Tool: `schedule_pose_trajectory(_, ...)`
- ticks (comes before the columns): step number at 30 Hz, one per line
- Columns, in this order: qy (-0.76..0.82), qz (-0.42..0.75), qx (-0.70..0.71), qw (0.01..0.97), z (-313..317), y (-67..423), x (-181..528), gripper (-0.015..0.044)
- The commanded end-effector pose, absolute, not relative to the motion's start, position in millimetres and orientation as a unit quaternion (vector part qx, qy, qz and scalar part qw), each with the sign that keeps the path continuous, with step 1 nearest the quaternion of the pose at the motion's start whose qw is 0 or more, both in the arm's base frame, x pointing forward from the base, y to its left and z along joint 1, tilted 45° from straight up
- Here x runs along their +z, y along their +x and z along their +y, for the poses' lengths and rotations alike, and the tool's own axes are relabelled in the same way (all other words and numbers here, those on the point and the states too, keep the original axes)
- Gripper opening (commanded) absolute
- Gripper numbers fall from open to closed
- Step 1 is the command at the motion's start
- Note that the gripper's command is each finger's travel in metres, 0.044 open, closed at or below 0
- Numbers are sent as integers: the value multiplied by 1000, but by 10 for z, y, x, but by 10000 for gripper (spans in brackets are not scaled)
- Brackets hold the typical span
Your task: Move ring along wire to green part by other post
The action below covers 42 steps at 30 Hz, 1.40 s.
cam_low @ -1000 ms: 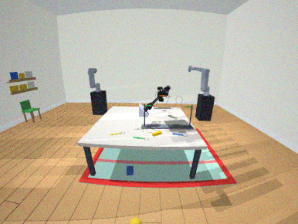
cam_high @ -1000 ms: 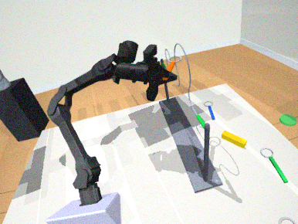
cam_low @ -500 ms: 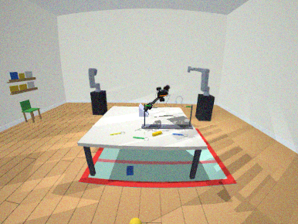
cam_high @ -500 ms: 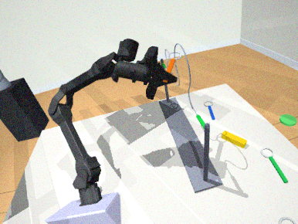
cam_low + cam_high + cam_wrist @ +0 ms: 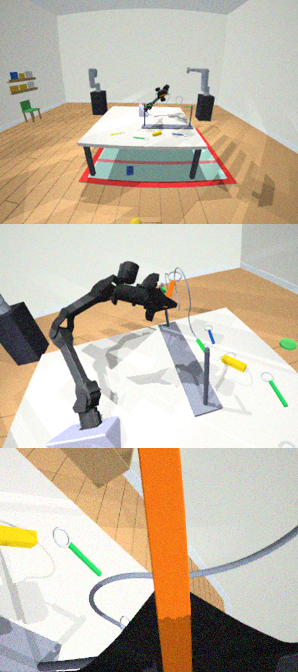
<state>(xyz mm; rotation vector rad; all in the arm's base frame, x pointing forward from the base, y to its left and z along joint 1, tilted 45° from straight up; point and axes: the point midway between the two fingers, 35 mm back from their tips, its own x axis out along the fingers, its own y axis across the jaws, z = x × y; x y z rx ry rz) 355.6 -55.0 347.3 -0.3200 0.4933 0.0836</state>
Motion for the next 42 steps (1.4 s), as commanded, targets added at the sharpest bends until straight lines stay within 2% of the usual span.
schedule_pose_trajectory(1, -135, 243, 47, 959, -539, 3555, 3475, -150)
schedule_pose_trajectory(42, 111, 235, 114, 959, -375, 3549, 3459, -150)
